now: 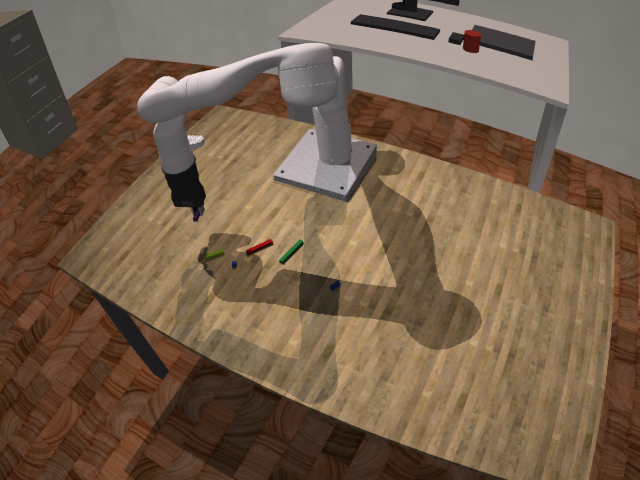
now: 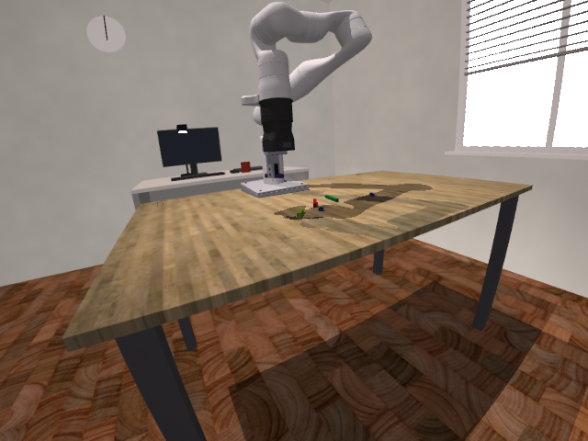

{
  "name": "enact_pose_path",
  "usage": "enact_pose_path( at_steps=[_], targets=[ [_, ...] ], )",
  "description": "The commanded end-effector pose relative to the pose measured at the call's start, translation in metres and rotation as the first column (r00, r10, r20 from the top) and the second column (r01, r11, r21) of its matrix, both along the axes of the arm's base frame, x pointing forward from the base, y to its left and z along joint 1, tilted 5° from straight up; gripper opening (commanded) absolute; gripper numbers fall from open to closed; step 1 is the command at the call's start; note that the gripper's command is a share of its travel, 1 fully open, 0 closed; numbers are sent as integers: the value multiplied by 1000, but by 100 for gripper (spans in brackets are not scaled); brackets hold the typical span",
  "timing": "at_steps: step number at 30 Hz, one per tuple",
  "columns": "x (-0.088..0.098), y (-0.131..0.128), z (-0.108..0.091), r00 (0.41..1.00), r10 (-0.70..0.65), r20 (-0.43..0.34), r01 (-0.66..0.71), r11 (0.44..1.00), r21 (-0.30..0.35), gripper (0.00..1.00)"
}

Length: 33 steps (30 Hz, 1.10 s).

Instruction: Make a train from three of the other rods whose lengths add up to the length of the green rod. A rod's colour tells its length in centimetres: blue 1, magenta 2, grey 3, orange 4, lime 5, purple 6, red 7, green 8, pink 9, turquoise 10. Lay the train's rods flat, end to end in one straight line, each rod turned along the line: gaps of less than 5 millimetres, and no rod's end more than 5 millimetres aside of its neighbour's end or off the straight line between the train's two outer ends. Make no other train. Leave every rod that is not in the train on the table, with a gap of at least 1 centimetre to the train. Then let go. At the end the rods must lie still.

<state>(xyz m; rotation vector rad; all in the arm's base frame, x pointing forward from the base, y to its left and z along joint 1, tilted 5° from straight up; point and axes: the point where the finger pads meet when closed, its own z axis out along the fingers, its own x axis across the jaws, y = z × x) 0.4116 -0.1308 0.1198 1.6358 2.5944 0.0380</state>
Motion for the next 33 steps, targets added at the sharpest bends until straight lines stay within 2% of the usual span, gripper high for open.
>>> enact_pose_path(
  at_steps=[1, 15, 21, 28, 30, 33],
  targets=[
    [1, 1, 1, 1000, -1, 2, 1, 1000, 0, 24],
    [7, 23, 0, 998, -61, 2, 61, 998, 5, 24],
    [14, 50, 0, 991, -131, 2, 131, 991, 11, 24],
    [22, 95, 0, 971, -241, 1, 241, 970, 21, 24],
    [22, 95, 0, 971, -241, 1, 241, 970, 21, 24],
    [25, 117, -1, 956, -294, 1, 294, 955, 25, 24]
  ],
)
